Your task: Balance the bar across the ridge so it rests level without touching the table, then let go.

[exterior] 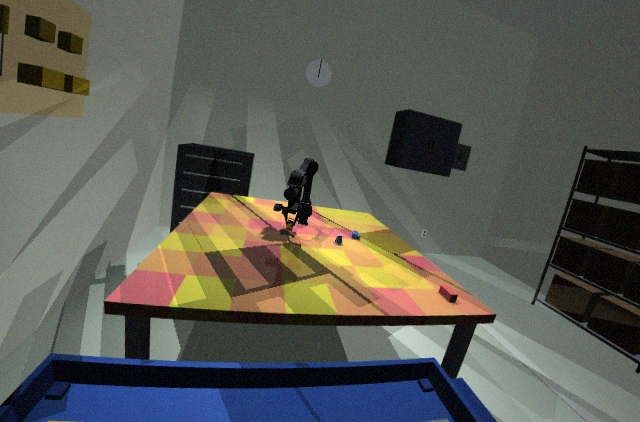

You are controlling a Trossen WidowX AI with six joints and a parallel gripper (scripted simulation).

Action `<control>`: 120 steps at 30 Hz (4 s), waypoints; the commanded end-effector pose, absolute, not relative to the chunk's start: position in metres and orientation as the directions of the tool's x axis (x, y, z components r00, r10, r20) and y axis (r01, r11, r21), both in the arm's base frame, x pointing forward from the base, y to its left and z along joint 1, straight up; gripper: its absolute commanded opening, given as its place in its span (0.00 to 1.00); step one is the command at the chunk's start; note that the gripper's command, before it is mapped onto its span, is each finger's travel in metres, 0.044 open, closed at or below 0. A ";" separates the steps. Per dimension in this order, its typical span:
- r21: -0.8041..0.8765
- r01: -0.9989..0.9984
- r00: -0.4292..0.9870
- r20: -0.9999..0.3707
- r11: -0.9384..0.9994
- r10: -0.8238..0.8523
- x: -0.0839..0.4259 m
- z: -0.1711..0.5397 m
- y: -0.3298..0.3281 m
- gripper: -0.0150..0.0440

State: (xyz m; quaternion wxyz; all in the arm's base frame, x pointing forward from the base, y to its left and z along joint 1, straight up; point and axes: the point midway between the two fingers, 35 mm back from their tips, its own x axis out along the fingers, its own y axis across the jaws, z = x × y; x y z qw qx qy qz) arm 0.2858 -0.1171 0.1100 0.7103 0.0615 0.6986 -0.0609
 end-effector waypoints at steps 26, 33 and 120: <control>-0.004 0.067 0.024 -1.000 0.998 -0.006 0.306 0.146 -0.071 0.25; -0.003 0.015 0.025 -1.000 1.000 -0.004 0.315 0.147 -0.047 0.25; 0.003 -0.380 0.024 -1.000 0.925 0.013 0.311 0.110 0.172 0.25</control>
